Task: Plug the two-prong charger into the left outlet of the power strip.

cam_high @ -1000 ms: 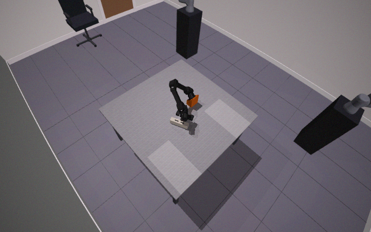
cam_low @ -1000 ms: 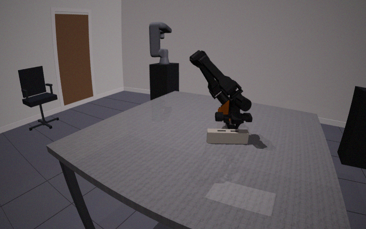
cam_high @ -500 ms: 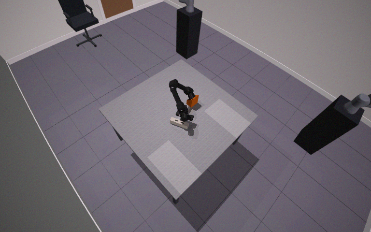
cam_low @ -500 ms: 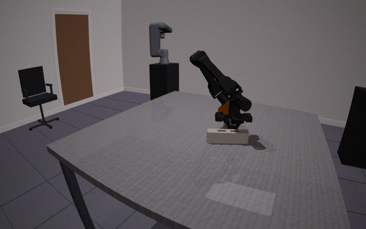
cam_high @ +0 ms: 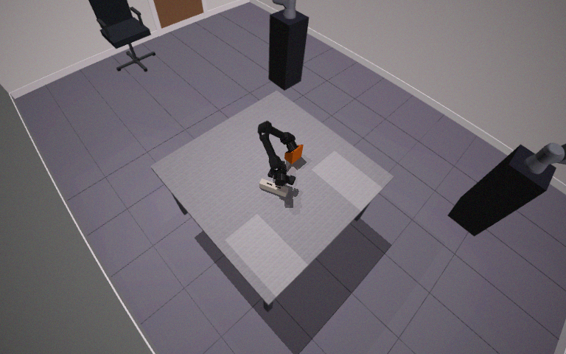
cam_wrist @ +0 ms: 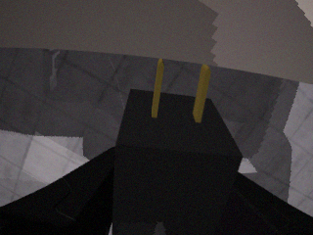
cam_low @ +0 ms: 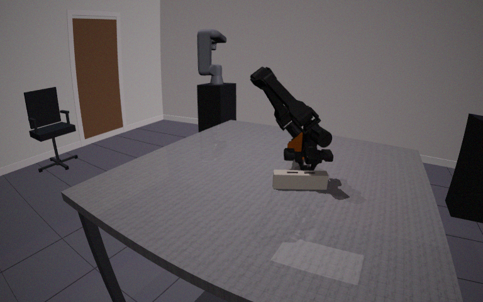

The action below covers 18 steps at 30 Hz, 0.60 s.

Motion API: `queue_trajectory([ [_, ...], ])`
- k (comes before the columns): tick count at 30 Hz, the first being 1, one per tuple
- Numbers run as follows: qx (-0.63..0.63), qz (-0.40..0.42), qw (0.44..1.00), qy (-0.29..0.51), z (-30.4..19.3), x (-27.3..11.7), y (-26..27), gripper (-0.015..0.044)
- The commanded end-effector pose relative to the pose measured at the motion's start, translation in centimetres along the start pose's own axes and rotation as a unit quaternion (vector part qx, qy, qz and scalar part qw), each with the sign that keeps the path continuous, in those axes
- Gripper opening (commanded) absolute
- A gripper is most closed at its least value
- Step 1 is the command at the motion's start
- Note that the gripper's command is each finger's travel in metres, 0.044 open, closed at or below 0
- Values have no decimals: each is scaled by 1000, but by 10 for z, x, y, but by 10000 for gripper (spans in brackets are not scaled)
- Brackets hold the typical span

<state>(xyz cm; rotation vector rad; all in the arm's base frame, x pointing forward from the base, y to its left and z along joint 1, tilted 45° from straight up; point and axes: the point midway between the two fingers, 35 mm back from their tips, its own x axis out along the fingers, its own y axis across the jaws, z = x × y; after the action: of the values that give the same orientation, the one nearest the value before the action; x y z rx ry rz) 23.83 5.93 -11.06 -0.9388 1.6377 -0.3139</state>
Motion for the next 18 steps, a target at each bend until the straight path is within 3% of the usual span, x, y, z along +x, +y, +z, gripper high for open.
queue_trajectory([
  [1,-3,-1,1000,0,2,0,-1,0],
  [18,-3,-1,1000,-1,4,-1,-1,0],
])
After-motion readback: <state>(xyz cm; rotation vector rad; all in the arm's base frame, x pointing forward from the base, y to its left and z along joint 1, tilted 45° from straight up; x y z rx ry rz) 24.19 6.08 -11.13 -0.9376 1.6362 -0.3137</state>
